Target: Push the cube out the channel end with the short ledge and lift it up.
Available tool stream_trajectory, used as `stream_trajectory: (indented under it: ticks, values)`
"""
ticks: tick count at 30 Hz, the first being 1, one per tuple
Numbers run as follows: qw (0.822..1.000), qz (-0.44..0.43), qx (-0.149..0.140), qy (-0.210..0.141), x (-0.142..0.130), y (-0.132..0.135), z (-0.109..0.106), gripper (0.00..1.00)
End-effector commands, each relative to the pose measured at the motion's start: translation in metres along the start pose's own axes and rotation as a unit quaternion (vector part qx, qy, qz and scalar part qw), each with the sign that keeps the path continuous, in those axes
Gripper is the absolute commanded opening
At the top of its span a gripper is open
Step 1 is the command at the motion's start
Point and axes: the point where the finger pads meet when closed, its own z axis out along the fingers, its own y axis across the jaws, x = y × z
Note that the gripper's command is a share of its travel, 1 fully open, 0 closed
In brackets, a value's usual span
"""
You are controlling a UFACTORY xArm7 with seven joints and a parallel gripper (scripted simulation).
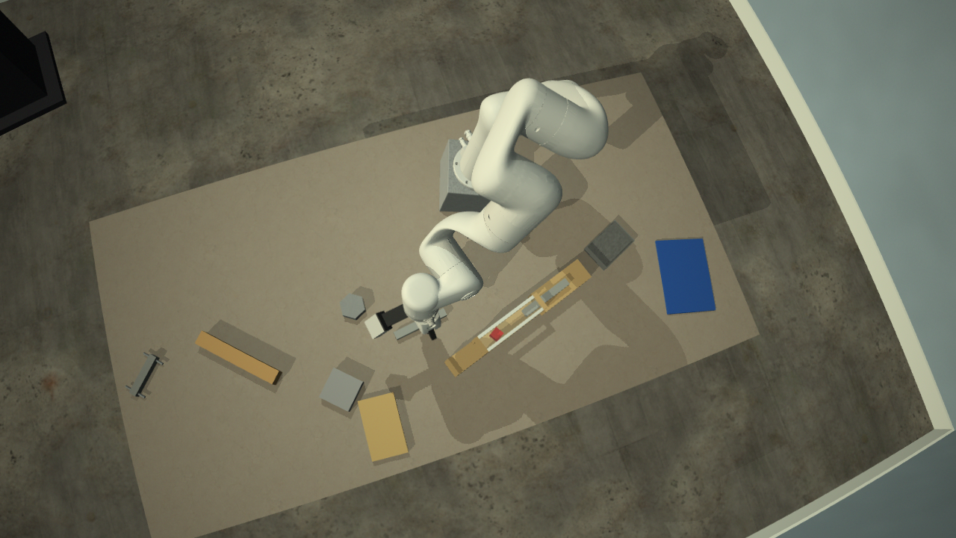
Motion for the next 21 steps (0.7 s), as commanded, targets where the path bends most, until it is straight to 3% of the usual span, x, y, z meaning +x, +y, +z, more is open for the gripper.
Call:
stream_trajectory:
  ticks: [1, 9, 21]
  values:
    - [1.0, -0.001, 0.003, 0.001, 0.002, -0.002, 0.015, 0.38]
    - [1.0, -0.001, 0.003, 0.001, 0.003, -0.002, 0.063, 0.38]
    - [1.0, -0.001, 0.003, 0.001, 0.003, -0.002, 0.072, 0.38]
